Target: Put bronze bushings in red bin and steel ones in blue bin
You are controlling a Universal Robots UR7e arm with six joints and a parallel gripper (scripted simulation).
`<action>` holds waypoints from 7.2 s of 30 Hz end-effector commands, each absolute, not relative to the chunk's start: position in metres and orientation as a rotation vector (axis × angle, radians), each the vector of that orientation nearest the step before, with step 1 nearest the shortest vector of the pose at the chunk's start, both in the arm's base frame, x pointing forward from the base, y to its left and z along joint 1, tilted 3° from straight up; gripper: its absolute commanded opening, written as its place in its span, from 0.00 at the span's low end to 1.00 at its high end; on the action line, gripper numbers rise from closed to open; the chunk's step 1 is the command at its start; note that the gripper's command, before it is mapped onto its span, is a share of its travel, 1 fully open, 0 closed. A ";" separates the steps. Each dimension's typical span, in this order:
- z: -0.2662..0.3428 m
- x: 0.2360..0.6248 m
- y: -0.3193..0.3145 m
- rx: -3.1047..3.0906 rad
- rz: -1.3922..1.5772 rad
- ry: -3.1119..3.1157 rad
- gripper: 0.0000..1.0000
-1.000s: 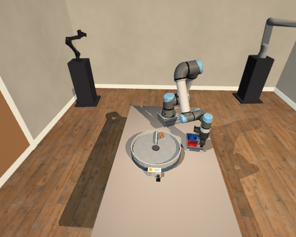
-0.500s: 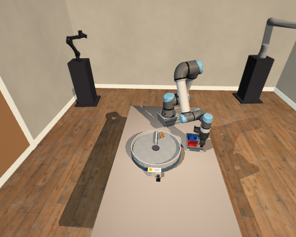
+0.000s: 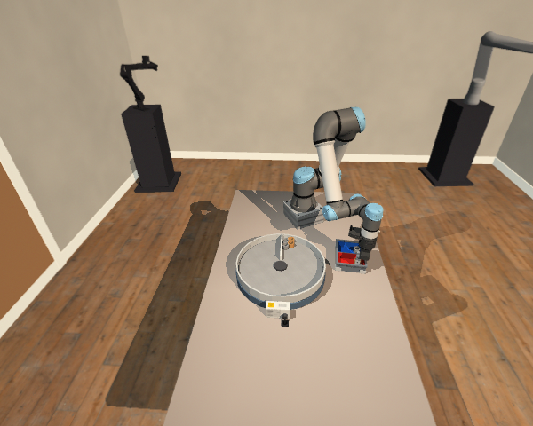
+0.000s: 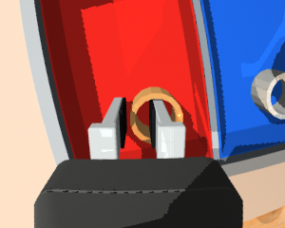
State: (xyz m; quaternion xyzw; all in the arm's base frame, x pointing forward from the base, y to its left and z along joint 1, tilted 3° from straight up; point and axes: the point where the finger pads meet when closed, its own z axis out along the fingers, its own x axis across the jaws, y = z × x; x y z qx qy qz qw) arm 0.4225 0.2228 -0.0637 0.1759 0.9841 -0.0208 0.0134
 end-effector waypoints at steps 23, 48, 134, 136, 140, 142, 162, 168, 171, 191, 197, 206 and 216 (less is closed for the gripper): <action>-0.056 0.423 0.223 0.548 -0.064 3.064 0.42; -0.050 0.423 0.224 0.548 -0.064 3.064 0.42; 0.062 0.421 0.229 0.547 -0.063 3.063 0.42; 0.062 0.421 0.229 0.547 -0.063 3.063 0.42; 0.062 0.421 0.229 0.547 -0.063 3.063 0.42; 0.062 0.421 0.229 0.547 -0.063 3.063 0.42; 0.062 0.421 0.229 0.547 -0.063 3.063 0.42; 0.062 0.421 0.229 0.547 -0.063 3.063 0.42; 0.062 0.421 0.229 0.547 -0.063 3.063 0.42; 0.062 0.416 0.208 0.525 -0.063 3.068 0.40; 0.062 0.410 0.178 0.490 -0.064 3.074 0.40; 0.062 0.399 0.127 0.433 -0.065 3.083 0.40; 0.063 0.388 0.077 0.375 -0.065 3.092 0.40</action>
